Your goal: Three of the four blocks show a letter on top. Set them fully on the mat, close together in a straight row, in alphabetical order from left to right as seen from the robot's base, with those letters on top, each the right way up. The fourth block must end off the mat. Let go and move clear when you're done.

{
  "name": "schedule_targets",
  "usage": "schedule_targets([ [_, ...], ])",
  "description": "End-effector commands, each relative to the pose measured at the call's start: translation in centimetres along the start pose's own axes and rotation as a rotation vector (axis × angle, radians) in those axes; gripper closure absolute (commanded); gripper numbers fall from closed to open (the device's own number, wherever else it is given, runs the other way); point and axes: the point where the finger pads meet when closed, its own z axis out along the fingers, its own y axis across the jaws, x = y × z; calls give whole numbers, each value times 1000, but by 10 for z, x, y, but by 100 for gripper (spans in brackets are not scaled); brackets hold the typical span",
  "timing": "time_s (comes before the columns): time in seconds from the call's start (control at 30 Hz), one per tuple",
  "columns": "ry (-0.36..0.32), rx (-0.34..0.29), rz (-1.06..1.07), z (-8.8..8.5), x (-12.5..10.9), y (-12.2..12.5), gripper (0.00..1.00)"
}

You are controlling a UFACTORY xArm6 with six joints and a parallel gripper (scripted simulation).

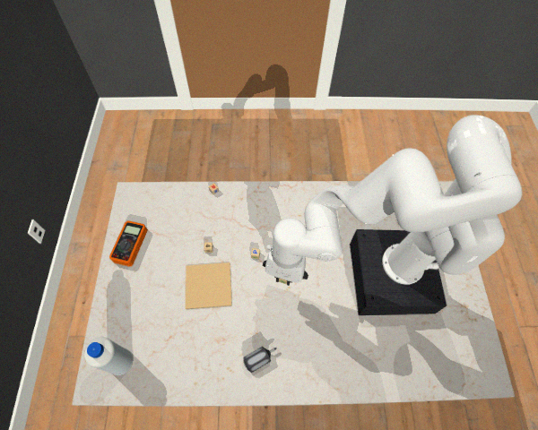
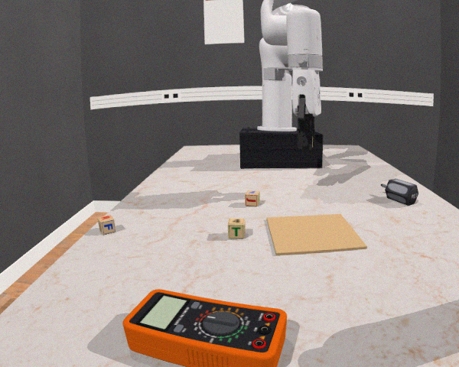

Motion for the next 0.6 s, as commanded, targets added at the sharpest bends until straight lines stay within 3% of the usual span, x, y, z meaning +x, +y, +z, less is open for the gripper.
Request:
schedule_targets([
  [0.0,-2,4,20,-2,-2,-3,77],
  [0.57,-4,4,337,-6,-15,-31,77],
])
